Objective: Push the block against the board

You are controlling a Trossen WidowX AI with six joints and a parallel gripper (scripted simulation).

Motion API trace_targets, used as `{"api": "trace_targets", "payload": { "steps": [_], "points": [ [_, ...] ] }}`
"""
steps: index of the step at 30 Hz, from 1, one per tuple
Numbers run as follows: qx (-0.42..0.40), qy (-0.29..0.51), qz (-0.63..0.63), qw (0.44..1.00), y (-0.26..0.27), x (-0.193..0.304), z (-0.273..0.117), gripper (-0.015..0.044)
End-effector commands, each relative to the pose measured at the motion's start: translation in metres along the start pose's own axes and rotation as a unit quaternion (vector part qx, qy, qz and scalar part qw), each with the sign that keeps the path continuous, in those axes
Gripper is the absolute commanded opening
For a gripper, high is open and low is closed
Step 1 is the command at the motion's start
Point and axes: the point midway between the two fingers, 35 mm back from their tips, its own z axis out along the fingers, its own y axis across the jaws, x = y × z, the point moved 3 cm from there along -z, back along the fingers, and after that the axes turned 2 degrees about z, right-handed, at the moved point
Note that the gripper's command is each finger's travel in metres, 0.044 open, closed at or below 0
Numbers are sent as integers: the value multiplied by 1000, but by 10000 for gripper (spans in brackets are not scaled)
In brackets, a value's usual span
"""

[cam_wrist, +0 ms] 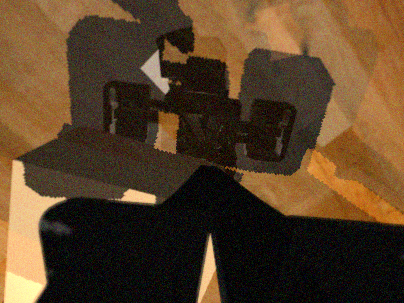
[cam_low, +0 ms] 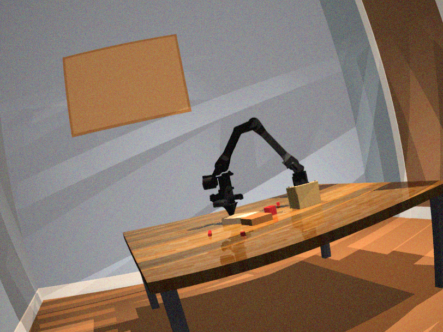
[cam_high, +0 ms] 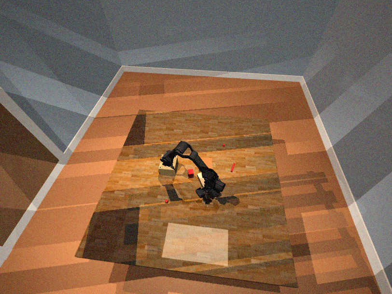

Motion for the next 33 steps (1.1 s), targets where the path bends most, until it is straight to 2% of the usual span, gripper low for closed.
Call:
{"api": "trace_targets", "payload": {
  "steps": [1, 30, 33],
  "points": [
    [-1, 4, -1, 1000, 1, -6, 6, 0],
    [-1, 2, -1, 1000, 0, -49, 7, 0],
    [-2, 4, -1, 1000, 2, -46, -20, 0]
  ]
}}
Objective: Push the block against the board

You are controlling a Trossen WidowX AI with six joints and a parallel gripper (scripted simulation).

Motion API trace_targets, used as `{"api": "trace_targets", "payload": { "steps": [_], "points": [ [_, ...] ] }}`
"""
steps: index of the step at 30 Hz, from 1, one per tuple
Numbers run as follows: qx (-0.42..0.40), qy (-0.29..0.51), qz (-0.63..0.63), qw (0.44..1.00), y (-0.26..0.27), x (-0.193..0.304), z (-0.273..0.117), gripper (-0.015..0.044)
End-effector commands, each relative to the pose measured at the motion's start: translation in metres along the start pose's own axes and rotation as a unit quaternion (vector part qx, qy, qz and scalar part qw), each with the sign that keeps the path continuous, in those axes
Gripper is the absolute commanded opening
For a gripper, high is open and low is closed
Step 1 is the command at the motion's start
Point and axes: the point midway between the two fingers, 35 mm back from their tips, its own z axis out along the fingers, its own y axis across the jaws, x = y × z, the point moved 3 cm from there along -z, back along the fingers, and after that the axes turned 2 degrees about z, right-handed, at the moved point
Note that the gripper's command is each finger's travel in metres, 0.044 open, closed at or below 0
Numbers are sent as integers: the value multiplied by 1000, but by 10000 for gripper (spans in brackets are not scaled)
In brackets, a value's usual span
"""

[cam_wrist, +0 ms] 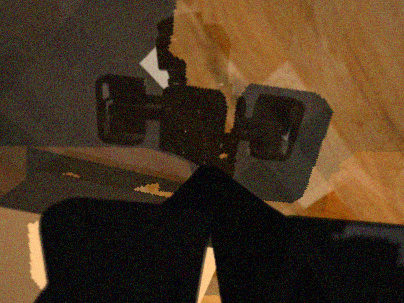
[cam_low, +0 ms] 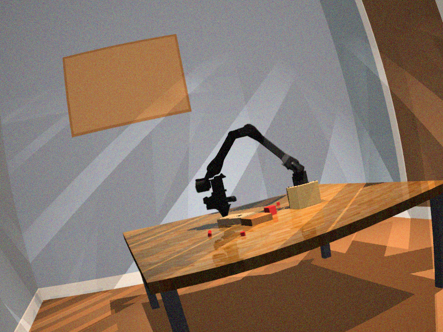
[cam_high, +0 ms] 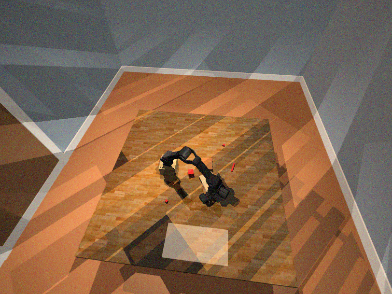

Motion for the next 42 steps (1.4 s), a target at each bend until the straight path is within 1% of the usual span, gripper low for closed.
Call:
{"api": "trace_targets", "payload": {
  "steps": [1, 3, 10, 15, 17, 27, 42],
  "points": [
    [-1, -7, 0, 1000, 2, -1, -38, 0],
    [-1, -8, -1, 1000, 1, 0, -51, 0],
    [-1, -8, 2, 1000, 1, -1, -49, 0],
    [-1, -7, 70, 998, -1, 1, -3, 0],
    [-1, -7, 80, 997, -1, 1, 4, 0],
    [-1, -7, 80, 997, -1, 4, 4, 0],
    [-1, -6, 80, 997, 4, 27, 5, 0]
  ]
}}
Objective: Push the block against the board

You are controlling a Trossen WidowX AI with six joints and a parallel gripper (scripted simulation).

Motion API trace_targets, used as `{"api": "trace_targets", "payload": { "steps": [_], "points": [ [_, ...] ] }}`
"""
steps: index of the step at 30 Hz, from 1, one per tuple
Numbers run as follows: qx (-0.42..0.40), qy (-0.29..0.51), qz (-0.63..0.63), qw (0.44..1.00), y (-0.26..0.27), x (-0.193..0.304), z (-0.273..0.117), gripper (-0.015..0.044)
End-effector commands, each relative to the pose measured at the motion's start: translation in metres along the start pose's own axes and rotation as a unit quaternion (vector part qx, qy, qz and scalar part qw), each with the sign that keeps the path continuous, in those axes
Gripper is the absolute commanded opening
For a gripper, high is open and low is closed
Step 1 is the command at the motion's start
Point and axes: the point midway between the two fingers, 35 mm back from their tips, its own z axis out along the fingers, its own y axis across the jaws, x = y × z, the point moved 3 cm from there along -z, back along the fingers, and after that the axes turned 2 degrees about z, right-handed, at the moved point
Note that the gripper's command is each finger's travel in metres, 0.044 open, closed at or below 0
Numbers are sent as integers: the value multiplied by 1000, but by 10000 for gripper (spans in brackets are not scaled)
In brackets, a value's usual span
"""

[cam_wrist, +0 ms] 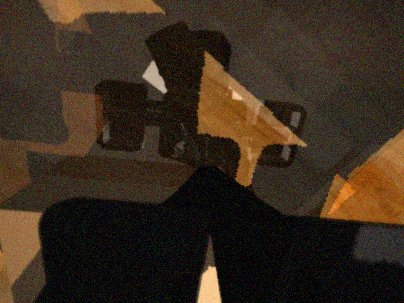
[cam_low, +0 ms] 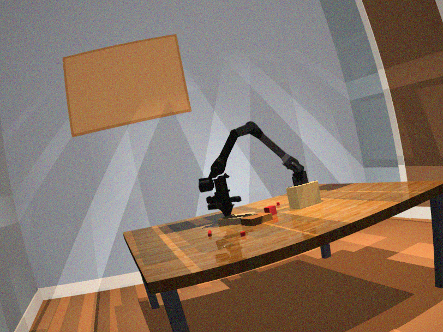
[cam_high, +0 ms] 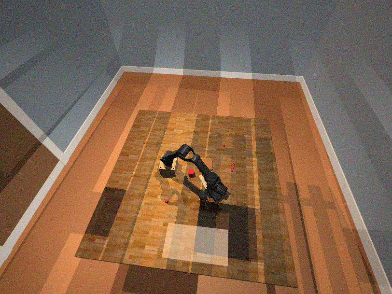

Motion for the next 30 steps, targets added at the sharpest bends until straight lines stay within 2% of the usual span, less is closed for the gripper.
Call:
{"api": "trace_targets", "payload": {
  "steps": [1, 30],
  "points": [
    [1, 2, -2, 1000, 2, 10, 0, 0],
    [0, 5, -2, 1000, 4, 57, 1, 0]
  ]
}}
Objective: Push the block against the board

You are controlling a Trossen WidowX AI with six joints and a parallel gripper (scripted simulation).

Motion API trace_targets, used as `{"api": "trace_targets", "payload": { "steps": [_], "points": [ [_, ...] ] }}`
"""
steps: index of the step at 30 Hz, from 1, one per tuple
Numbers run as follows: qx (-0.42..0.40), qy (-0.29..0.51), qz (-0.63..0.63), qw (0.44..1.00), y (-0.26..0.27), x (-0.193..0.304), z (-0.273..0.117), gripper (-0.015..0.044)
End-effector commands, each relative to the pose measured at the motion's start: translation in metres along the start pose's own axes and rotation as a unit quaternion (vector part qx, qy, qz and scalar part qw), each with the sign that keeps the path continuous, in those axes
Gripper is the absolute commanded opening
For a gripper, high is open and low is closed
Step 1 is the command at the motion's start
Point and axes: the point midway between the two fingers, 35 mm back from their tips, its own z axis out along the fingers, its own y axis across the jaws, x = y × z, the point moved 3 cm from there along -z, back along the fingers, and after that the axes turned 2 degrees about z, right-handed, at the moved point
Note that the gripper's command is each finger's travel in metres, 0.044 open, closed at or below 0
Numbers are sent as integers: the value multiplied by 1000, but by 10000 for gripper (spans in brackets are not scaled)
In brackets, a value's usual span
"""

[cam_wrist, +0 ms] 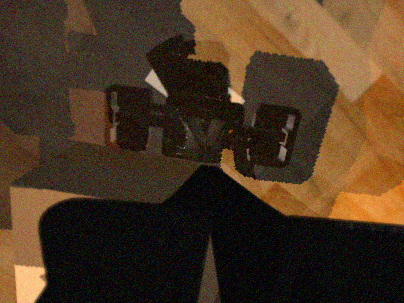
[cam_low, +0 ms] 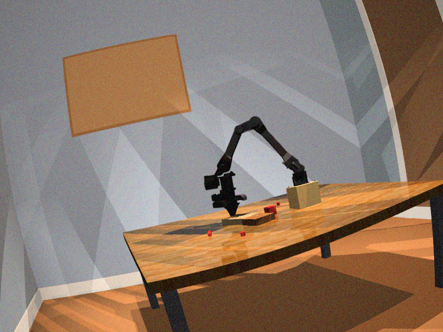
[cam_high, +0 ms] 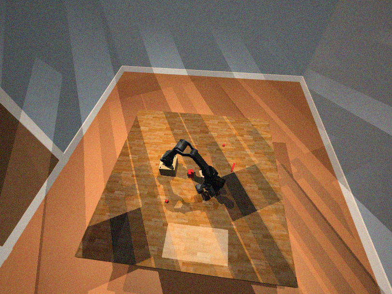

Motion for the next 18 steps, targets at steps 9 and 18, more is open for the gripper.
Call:
{"api": "trace_targets", "payload": {
  "steps": [9, 18],
  "points": [
    [4, 14, -5, 1000, 2, 29, 5, 0],
    [4, 15, -5, 1000, 4, 44, 4, 0]
  ]
}}
